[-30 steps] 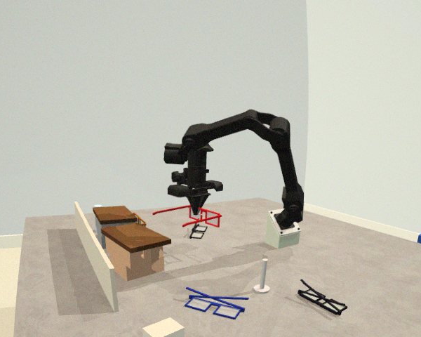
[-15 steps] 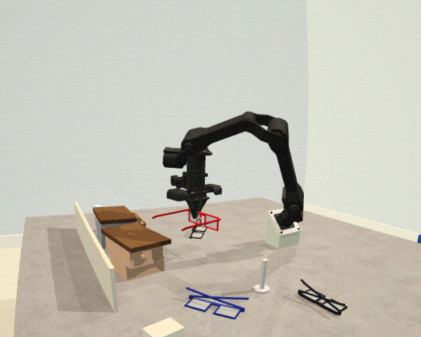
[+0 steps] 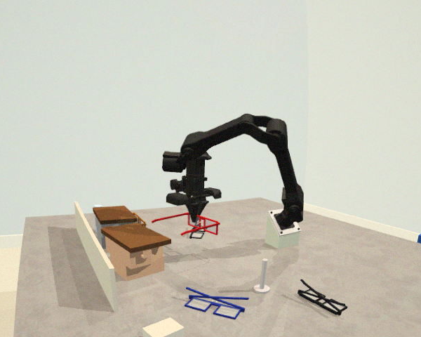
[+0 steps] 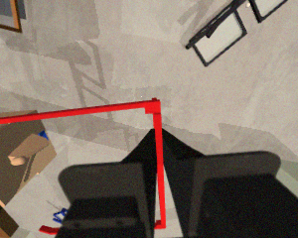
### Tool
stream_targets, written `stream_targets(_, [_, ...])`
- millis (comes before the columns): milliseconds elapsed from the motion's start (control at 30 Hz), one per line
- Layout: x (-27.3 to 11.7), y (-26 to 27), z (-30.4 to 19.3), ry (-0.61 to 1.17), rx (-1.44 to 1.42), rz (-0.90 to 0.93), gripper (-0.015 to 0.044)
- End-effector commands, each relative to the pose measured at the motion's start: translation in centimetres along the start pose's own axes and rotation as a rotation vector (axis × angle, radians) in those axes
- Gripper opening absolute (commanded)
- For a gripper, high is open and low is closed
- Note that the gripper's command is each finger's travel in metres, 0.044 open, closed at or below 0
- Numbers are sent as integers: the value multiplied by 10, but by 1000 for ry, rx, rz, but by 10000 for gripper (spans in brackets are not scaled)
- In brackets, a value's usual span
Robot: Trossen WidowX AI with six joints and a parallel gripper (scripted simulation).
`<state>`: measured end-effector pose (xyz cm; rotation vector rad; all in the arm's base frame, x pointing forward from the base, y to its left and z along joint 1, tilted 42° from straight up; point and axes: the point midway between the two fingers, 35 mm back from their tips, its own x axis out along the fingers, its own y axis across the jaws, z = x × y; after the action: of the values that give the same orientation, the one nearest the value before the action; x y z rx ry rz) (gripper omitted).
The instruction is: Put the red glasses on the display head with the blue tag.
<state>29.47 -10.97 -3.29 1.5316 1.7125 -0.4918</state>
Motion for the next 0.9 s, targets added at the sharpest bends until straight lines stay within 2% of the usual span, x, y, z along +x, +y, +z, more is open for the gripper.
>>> stream_targets(0, [5,-1,-1,7,7,-1,0])
stream_targets(867, [23,-1,-3,8,7,4,0])
